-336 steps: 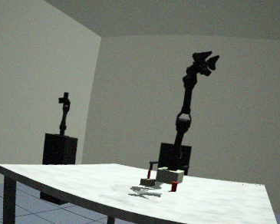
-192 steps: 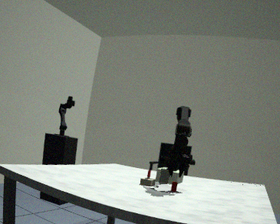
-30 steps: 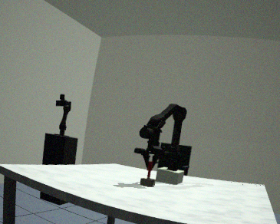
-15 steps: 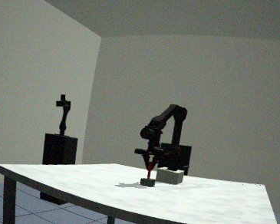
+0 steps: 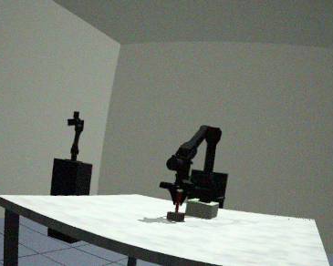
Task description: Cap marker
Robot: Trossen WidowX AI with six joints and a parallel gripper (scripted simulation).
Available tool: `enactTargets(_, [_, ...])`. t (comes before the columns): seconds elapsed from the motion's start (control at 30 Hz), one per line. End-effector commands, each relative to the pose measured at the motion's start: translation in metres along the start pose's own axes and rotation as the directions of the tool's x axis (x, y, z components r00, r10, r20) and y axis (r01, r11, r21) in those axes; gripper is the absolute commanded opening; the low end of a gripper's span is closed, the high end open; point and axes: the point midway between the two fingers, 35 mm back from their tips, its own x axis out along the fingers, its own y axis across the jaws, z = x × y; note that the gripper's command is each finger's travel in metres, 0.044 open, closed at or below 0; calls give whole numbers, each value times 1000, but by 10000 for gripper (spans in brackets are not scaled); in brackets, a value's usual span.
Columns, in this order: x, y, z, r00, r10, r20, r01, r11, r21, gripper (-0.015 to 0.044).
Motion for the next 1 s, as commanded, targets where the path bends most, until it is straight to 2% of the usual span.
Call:
enactTargets(0.0, [24, 4, -4, 999, 26, -25, -25, 1000, 7, 0])
enactTargets(0.97, [40, 2, 1, 999, 26, -24, -25, 1000, 7, 0])
